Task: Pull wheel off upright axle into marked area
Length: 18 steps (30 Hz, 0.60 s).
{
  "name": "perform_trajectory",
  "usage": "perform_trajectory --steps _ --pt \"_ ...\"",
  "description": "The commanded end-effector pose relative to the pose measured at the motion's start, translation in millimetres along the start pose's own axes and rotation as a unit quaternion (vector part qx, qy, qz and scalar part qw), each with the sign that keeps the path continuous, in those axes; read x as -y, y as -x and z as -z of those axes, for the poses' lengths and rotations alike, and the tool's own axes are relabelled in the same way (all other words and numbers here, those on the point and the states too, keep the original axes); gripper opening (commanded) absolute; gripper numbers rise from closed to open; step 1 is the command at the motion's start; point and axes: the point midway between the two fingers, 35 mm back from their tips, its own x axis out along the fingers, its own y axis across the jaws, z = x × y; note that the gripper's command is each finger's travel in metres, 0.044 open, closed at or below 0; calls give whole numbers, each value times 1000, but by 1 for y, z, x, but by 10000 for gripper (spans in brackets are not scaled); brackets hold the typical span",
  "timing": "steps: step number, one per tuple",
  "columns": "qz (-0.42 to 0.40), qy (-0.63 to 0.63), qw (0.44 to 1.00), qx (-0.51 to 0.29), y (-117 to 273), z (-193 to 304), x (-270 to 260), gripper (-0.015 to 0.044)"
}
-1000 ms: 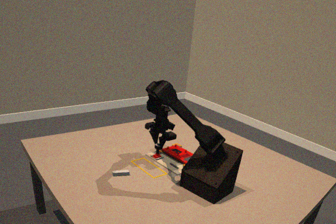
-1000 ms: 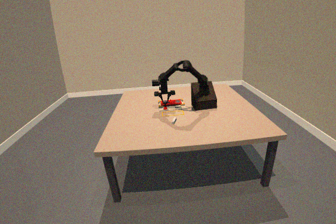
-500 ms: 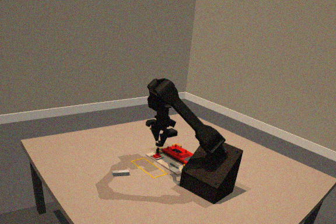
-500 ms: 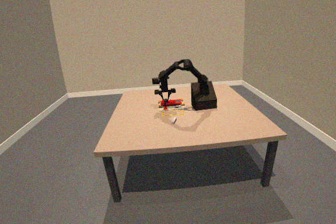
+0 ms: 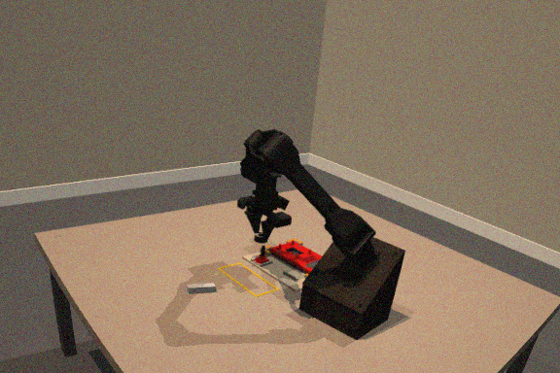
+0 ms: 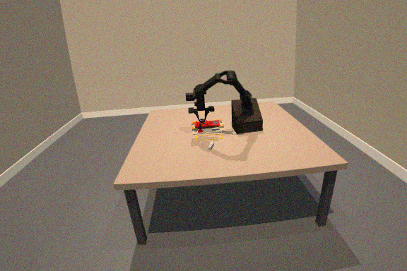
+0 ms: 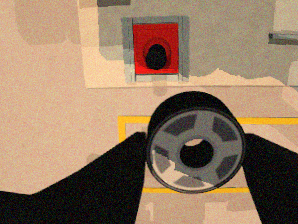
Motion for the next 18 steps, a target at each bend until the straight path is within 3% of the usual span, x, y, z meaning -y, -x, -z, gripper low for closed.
perform_trajectory --steps 1,18 --pt "-1 -2 1000 -1 2 18 8 0" --pt "-2 0 1000 -4 6 74 44 0"
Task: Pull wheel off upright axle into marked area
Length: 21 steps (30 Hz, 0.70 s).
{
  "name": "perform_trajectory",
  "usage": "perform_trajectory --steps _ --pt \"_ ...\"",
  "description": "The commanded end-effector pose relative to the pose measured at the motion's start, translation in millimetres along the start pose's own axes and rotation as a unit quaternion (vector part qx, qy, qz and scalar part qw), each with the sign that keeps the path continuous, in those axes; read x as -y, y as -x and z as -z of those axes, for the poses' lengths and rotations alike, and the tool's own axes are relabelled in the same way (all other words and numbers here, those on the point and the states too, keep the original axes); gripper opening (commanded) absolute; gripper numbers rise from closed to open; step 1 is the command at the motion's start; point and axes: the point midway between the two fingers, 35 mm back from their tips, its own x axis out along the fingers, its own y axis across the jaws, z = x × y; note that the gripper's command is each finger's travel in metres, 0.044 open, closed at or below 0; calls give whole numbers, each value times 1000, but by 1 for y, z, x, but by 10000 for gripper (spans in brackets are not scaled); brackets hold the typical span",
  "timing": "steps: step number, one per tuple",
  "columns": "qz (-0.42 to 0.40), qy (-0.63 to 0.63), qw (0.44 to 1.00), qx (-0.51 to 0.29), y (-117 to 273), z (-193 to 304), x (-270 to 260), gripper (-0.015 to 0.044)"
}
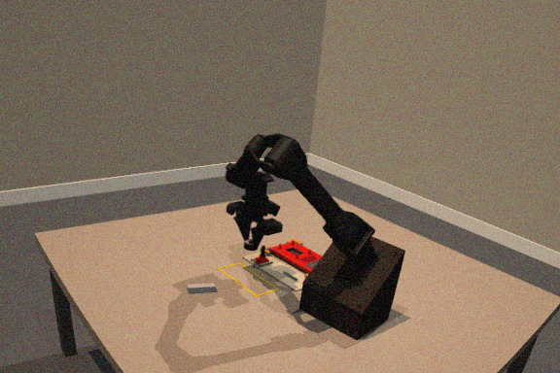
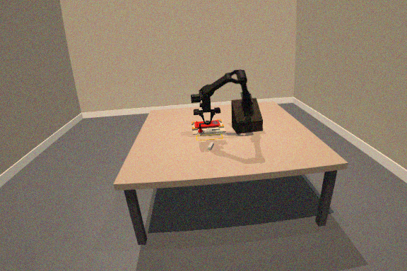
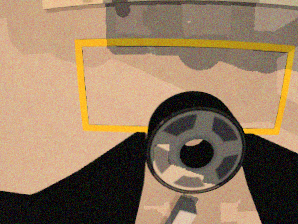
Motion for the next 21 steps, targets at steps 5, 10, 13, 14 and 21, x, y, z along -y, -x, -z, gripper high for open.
perform_trajectory --steps 5,10,13,14,21 --pt "0 -3 1000 -2 -7 8 7 0" --pt "0 -3 1000 -3 -20 8 7 0" --pt "0 -3 1000 -2 -25 8 6 0" --pt "0 -3 1000 -2 -29 8 6 0" --pt "0 -3 1000 -2 -71 8 4 0"
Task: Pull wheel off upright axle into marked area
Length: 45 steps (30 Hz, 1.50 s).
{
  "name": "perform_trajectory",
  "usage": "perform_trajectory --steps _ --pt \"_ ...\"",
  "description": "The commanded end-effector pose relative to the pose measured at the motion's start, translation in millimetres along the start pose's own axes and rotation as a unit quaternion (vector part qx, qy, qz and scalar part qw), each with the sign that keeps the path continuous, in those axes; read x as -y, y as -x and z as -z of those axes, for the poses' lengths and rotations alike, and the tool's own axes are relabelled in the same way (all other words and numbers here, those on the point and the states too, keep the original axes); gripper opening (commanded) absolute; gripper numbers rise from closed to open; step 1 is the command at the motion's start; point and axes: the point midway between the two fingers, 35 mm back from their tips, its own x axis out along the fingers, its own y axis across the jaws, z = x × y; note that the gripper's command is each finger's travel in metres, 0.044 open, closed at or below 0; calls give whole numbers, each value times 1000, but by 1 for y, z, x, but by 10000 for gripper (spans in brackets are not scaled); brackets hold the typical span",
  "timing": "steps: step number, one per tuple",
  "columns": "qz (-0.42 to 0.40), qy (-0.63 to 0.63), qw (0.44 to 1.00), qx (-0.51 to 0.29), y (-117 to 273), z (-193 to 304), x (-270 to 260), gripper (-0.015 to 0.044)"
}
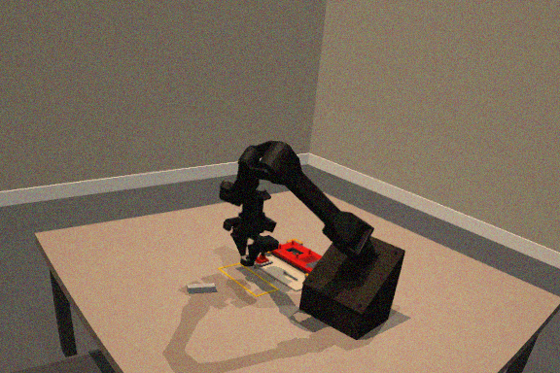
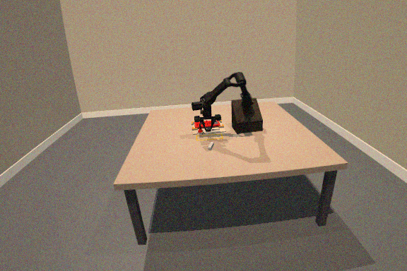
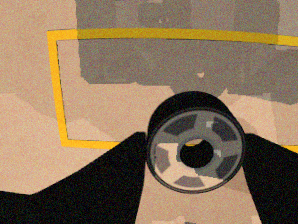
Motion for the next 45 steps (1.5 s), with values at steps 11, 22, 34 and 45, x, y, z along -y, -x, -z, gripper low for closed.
perform_trajectory --steps 11,22,34,45 --pt "3 -5 1000 0 -55 -1 6 0" --pt "5 -1 1000 -1 -52 0 6 263" --pt "3 -5 1000 1 8 0 5 300" --pt "5 -7 1000 3 54 -38 87 440"
